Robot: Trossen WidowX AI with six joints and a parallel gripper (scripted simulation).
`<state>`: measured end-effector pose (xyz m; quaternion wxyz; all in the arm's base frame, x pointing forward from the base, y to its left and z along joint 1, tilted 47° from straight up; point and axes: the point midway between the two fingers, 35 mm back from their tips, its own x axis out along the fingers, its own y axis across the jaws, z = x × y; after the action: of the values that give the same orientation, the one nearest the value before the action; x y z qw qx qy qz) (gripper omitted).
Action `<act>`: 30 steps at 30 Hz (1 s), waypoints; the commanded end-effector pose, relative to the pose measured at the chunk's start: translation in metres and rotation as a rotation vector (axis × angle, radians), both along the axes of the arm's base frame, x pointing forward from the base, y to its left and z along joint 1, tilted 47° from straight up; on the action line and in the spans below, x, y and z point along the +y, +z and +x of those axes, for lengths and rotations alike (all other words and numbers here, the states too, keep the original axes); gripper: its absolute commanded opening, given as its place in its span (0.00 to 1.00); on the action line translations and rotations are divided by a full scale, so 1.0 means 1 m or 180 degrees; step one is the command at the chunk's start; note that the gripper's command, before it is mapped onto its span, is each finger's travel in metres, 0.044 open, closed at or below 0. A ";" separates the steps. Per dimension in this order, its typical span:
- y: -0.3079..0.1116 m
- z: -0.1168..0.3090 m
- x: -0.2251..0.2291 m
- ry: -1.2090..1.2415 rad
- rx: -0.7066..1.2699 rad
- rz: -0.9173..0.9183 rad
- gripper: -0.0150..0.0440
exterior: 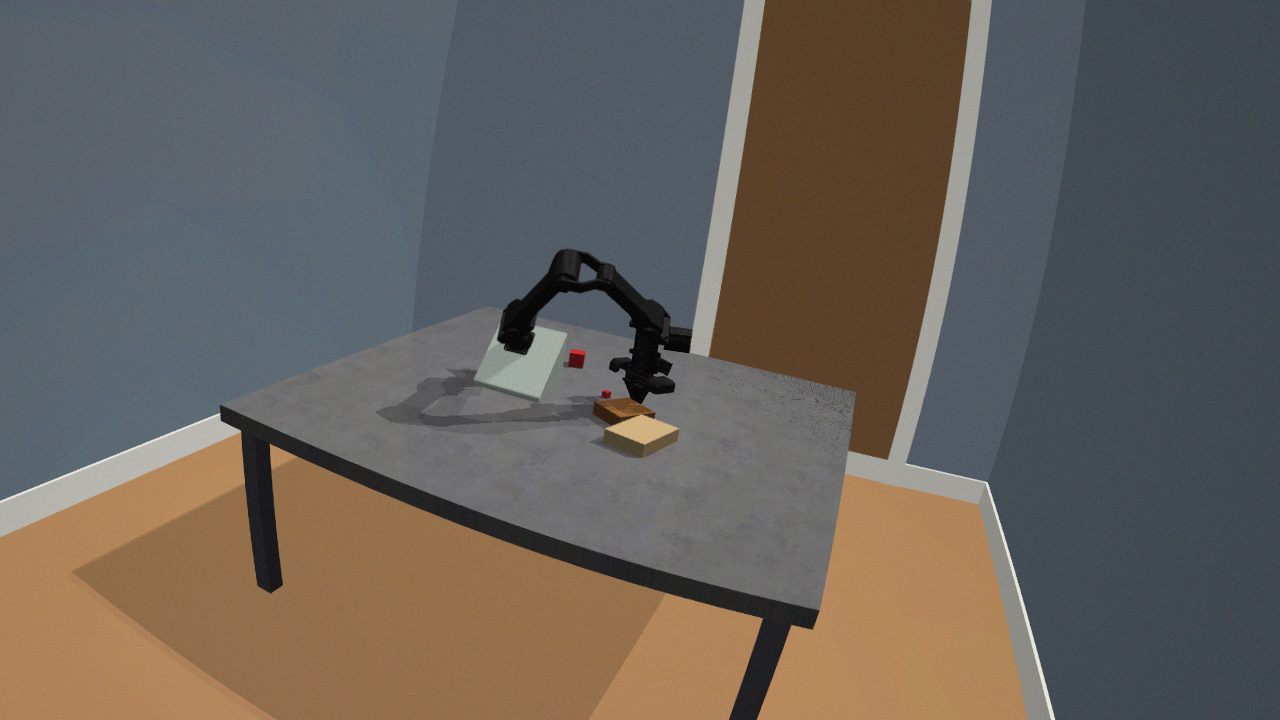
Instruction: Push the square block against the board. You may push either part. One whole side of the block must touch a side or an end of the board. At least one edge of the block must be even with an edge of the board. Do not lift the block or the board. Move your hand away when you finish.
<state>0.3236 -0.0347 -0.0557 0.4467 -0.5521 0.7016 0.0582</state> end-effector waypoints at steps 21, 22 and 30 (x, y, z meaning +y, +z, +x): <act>0.015 -0.012 -0.015 -0.0002 0.0009 -0.0013 0.25; 0.016 -0.013 -0.016 -0.0002 0.0009 -0.0013 0.25; 0.021 -0.016 -0.020 -0.0001 0.0010 -0.0013 0.25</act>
<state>0.3114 -0.0495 -0.0368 0.4481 -0.5542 0.6990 0.0595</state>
